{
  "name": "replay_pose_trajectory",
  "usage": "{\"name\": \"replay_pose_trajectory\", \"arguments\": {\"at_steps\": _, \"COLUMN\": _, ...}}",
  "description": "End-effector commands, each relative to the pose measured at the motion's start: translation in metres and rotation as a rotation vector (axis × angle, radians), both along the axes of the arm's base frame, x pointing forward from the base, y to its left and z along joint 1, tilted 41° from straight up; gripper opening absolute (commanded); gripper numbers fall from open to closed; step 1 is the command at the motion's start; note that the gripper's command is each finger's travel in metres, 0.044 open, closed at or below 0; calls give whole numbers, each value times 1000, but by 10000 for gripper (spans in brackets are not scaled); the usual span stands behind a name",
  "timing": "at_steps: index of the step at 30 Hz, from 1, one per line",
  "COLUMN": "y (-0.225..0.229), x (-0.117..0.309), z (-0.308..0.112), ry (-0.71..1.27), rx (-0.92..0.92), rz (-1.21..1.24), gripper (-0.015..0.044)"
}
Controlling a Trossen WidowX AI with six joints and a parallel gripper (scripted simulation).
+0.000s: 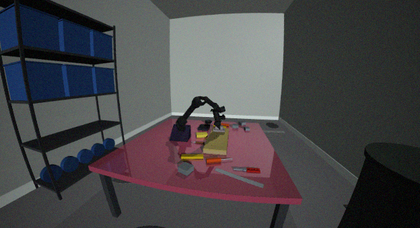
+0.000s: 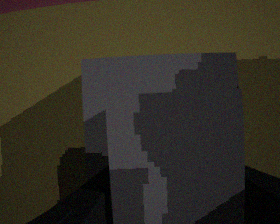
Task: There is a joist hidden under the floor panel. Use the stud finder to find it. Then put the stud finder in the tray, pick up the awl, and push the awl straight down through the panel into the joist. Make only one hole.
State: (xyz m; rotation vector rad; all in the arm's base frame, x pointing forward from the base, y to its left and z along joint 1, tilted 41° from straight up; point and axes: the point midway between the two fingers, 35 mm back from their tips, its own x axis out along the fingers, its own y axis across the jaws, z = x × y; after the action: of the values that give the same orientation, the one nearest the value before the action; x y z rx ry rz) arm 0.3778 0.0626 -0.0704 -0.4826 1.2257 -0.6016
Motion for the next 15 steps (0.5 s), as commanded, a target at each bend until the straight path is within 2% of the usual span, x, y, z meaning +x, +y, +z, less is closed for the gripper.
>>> {"name": "replay_pose_trajectory", "arguments": {"at_steps": 1, "y": -9, "x": -2, "z": 6, "ry": 2, "rx": -8, "rz": 1, "gripper": 0}}
{"name": "replay_pose_trajectory", "arguments": {"at_steps": 15, "y": -28, "x": -6, "z": 22, "ry": 3, "rx": -9, "rz": 1, "gripper": 0}}
